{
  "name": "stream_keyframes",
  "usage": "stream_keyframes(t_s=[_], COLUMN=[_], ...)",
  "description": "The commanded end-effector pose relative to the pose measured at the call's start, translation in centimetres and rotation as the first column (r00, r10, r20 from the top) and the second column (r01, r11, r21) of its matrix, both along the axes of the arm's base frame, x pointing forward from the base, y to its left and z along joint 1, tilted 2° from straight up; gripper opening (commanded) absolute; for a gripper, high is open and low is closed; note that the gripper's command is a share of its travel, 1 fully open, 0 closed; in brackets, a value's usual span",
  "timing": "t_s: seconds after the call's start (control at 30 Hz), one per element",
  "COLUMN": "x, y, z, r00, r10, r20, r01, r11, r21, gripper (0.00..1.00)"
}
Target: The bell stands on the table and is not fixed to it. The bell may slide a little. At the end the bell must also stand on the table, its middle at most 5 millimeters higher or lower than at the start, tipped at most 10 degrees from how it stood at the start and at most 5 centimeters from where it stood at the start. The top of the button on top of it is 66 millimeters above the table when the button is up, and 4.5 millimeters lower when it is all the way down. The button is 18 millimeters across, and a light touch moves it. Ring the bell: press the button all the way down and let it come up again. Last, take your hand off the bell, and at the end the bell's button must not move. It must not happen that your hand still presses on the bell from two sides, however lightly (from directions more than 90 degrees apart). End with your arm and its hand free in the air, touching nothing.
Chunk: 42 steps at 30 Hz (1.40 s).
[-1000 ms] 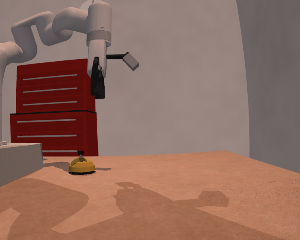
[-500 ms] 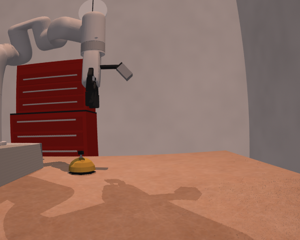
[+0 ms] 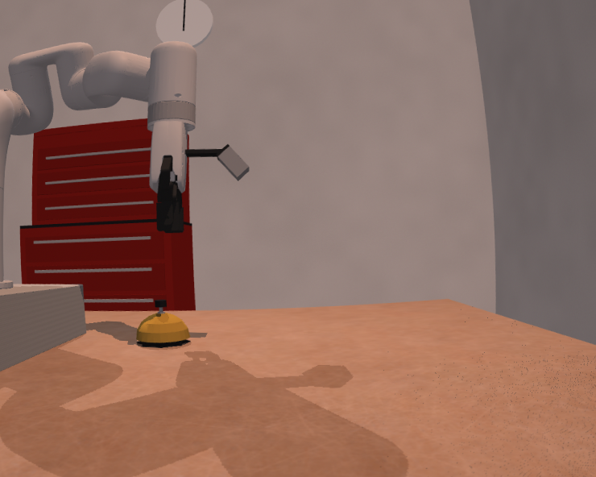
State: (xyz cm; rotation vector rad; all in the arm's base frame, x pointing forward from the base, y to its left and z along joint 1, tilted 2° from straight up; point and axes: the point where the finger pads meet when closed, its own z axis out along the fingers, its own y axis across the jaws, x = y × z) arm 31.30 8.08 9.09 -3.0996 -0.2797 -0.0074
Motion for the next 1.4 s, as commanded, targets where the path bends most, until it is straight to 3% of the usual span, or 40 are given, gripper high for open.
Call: stream_keyframes(t_s=[0.0, 0.07, 0.37, 1.27, 1.3, 1.37], x=[0.1, -0.8, -1.5, -2.4, -2.4, -2.4], y=[0.0, 0.3, 0.4, 0.5, 0.5, 0.5], z=[0.1, -0.9, -1.6, -2.3, -2.3, -2.3], r00=[1.000, 1.000, 1.000, 1.000, 1.000, 1.000], r10=[0.000, 0.011, 0.019, 0.027, 0.027, 0.027], r20=[0.004, 0.005, 0.006, 0.007, 0.007, 0.007], r01=[0.000, -0.011, -0.019, -0.027, -0.027, -0.027], r11=[1.000, 1.000, 1.000, 1.000, 1.000, 1.000], r21=[0.001, 0.001, 0.000, -0.001, -0.001, -0.001], gripper=[1.00, 1.00, 1.00, 1.00, 0.00, 0.00])
